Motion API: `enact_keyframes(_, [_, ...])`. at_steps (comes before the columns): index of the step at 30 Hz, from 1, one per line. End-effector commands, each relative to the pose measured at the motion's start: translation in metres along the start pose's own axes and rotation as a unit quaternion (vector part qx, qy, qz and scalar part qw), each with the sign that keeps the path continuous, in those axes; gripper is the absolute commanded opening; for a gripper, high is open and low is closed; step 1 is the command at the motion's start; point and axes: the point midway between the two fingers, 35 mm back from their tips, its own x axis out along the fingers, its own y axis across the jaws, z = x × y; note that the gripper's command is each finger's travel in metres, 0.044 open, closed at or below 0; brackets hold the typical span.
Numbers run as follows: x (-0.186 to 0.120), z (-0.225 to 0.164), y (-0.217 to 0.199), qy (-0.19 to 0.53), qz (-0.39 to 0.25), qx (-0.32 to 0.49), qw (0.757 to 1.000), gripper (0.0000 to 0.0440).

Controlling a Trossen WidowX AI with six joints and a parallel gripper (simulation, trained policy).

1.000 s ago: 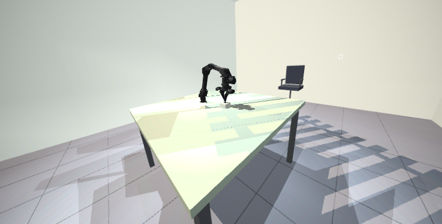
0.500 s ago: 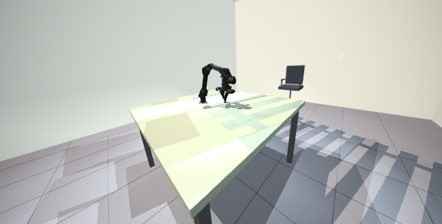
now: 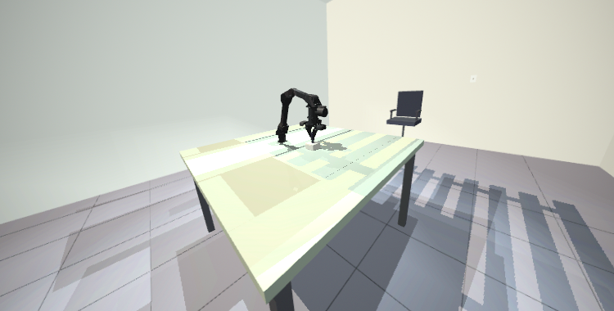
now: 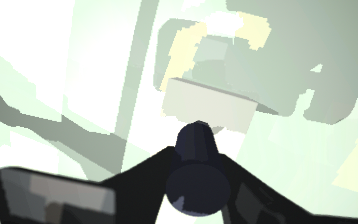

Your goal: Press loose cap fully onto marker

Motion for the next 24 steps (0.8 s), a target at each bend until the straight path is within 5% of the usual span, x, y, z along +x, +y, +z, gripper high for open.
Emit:
enact_keyframes(1, [0.0186, 0.0031, 0.0047, -0.007, 0.030, -0.005, 1.000, 0.0078])
enact_keyframes(24, [0.0194, 0.0030, 0.0045, -0.007, 0.030, -0.007, 1.000, 0.0097])
